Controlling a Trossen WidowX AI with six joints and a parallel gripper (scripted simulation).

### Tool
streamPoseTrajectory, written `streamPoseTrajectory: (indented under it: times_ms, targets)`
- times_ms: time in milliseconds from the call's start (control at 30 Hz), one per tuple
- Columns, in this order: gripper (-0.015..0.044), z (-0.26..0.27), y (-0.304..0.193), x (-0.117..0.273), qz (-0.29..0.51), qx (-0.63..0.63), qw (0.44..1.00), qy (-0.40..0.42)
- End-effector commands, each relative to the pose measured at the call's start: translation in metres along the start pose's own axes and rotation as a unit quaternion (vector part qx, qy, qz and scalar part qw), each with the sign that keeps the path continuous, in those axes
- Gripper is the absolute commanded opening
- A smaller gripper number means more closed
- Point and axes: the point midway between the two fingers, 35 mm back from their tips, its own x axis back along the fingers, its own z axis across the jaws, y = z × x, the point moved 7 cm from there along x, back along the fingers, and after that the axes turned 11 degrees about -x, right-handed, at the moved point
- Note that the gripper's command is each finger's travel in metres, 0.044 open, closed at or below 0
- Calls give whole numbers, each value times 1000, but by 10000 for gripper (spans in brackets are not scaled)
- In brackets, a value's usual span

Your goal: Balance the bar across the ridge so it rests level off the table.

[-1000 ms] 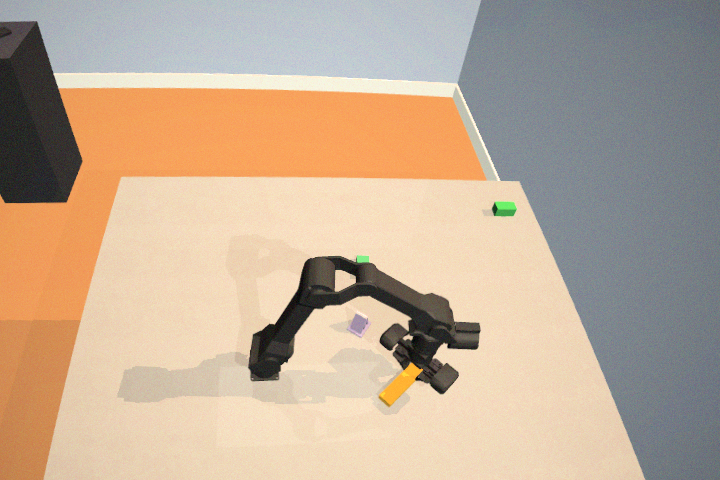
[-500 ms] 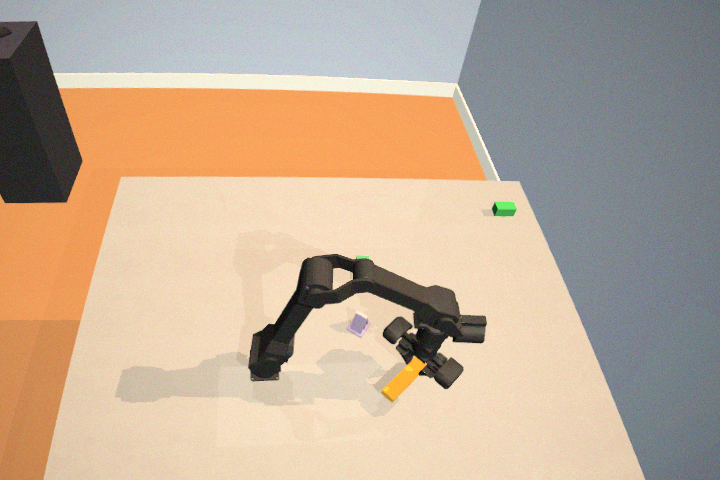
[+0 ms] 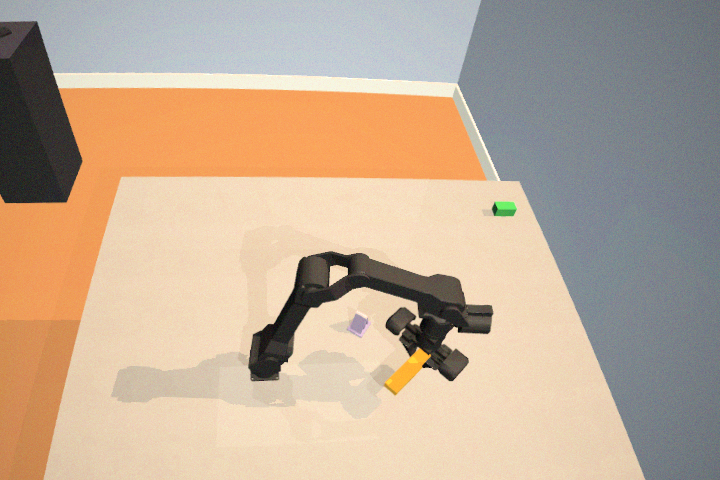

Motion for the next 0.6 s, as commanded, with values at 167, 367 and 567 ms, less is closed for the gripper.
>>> streamPoseTrajectory:
  times_ms: [167,367,567]
  targets:
    - [0,2,-2,29,-5,-2,1000,-2]
    - [0,3,-3,38,-5,-1,1000,-2]
    - [0,24,3,38,-5,11,1000,0]
